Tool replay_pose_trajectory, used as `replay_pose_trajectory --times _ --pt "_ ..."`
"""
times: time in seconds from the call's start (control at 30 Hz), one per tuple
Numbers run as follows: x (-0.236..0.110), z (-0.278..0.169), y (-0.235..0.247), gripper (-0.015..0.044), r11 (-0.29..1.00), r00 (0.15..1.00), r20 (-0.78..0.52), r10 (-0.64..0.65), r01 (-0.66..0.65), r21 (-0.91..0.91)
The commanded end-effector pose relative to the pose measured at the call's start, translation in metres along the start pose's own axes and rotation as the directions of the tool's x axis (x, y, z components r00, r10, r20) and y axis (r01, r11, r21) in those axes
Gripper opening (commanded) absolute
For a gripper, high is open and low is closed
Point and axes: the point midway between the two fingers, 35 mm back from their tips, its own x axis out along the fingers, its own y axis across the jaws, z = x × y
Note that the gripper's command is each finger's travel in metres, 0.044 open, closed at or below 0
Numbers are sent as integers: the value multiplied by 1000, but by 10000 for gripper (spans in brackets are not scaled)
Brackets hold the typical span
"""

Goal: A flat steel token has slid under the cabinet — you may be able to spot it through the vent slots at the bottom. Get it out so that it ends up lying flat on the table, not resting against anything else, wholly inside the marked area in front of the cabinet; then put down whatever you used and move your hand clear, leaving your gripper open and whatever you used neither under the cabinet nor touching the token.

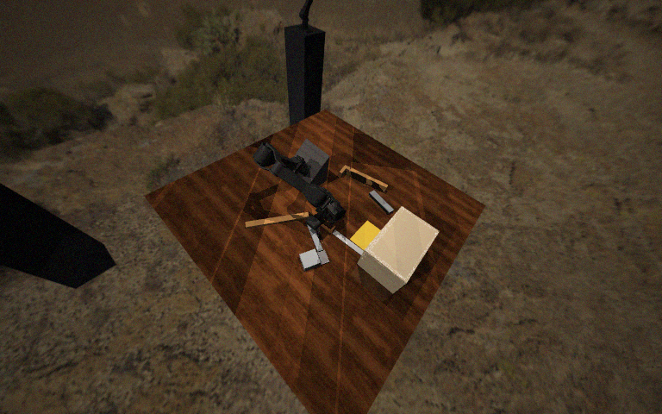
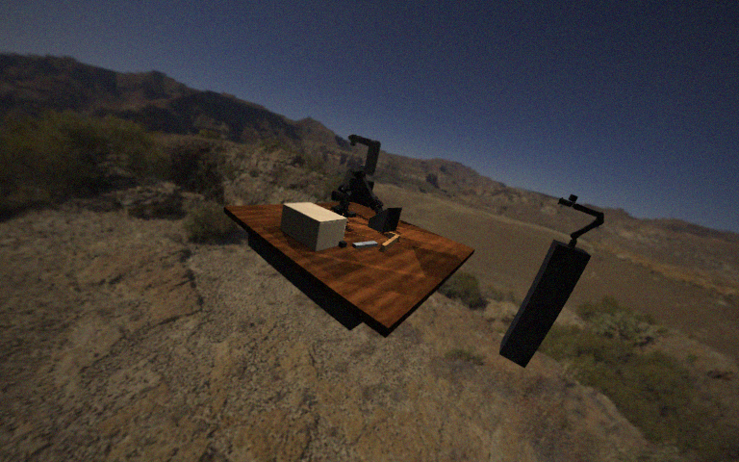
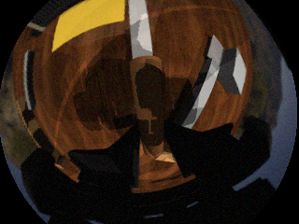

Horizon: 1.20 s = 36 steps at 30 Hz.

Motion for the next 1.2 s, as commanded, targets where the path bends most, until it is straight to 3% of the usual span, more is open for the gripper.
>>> replay_pose_trajectory --times 0.0,1.17 --pt "0 7 0 0 1000 1000 0 -1 1 1" --pt "-1 47 0 0 1000 1000 1 -1 1 -1"
